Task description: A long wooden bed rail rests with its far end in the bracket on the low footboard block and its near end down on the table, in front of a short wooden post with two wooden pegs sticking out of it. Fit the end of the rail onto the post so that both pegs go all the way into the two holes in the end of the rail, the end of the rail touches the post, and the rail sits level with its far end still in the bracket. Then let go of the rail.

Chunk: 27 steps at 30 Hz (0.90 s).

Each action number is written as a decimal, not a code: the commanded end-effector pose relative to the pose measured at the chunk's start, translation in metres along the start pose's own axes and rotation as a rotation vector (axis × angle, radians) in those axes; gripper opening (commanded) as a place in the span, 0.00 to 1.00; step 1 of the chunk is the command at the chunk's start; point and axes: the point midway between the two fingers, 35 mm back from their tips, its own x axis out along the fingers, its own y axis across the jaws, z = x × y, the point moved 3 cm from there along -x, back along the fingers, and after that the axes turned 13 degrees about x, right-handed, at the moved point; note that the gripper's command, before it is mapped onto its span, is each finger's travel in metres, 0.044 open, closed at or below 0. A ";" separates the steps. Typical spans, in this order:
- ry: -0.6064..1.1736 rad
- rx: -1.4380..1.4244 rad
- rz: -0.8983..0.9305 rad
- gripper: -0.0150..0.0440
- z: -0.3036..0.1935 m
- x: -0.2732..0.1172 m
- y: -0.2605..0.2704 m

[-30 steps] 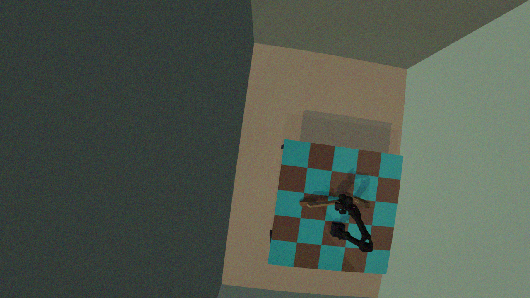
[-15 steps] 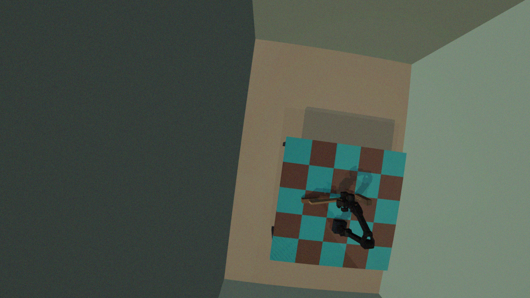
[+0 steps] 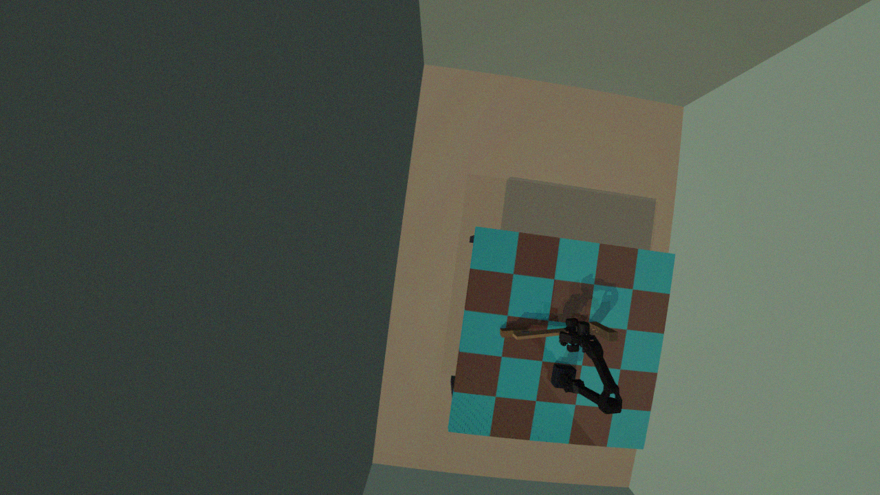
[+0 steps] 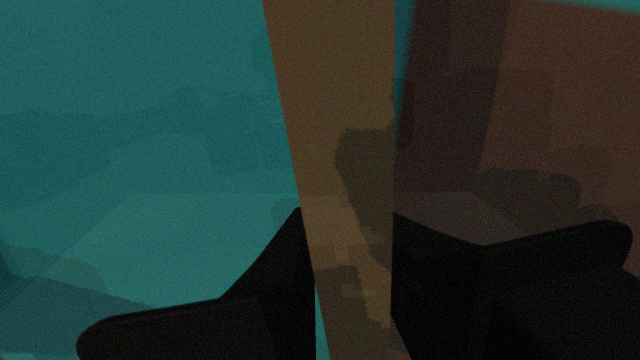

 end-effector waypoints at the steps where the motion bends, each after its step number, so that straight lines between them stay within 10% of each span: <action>1: -0.009 -0.001 -0.016 0.25 0.001 -0.007 -0.004; 27: -0.009 -0.001 -0.016 0.25 0.002 -0.020 -0.005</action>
